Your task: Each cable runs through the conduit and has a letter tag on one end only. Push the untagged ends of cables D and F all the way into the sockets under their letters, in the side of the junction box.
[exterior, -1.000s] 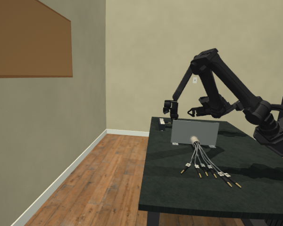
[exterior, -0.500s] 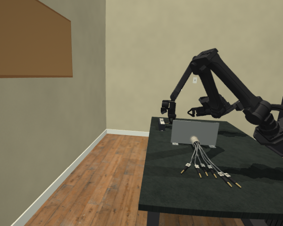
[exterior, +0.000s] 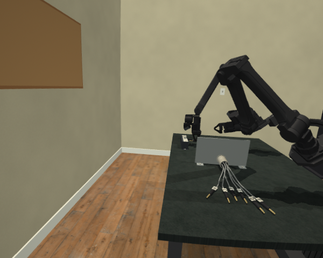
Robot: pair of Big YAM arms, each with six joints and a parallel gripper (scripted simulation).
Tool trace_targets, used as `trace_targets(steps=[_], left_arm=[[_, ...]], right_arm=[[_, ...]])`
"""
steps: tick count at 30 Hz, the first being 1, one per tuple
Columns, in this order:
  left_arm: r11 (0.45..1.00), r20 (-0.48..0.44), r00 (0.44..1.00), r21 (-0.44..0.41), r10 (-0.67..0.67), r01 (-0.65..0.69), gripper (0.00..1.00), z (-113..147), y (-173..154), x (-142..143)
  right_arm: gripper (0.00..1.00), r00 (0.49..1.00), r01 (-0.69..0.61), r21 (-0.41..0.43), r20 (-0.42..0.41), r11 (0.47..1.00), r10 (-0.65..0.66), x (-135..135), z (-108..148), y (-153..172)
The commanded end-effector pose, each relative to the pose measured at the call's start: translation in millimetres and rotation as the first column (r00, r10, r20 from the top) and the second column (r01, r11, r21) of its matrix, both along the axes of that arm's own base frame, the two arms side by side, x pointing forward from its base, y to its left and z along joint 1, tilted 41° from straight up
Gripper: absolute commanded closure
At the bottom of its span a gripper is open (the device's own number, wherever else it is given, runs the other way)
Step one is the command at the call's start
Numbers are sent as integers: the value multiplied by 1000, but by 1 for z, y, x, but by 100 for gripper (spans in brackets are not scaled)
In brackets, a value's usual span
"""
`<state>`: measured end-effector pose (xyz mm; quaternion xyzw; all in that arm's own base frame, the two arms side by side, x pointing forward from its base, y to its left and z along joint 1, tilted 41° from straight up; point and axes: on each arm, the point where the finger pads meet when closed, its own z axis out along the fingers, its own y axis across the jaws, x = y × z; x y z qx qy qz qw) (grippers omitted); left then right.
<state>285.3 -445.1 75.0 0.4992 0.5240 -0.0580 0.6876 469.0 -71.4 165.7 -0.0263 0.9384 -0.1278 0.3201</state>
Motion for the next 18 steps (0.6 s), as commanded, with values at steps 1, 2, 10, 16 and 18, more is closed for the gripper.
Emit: trace_targets(steps=[1, 2, 10, 16, 18], left_arm=[[1000, 3, 1000, 9, -10, 10, 0, -3, -3, -4], [1000, 3, 1000, 9, -10, 10, 0, -3, -3, -4], [1000, 3, 1000, 9, -10, 10, 0, -3, -3, -4], [1000, 3, 1000, 9, -10, 10, 0, -3, -3, -4], [1000, 3, 1000, 9, -10, 10, 0, -3, -3, -4]], right_arm=[[95, 1000, -14, -9, -2, 1000, 14, 11, 8, 0], [95, 1000, -14, -9, -2, 1000, 14, 11, 8, 0], [95, 1000, -18, -6, 5, 1000, 18, 23, 16, 8], [95, 1000, -9, 3, 7, 1000, 9, 34, 25, 10], [95, 1000, -7, 2, 8, 1000, 7, 39, 29, 11]])
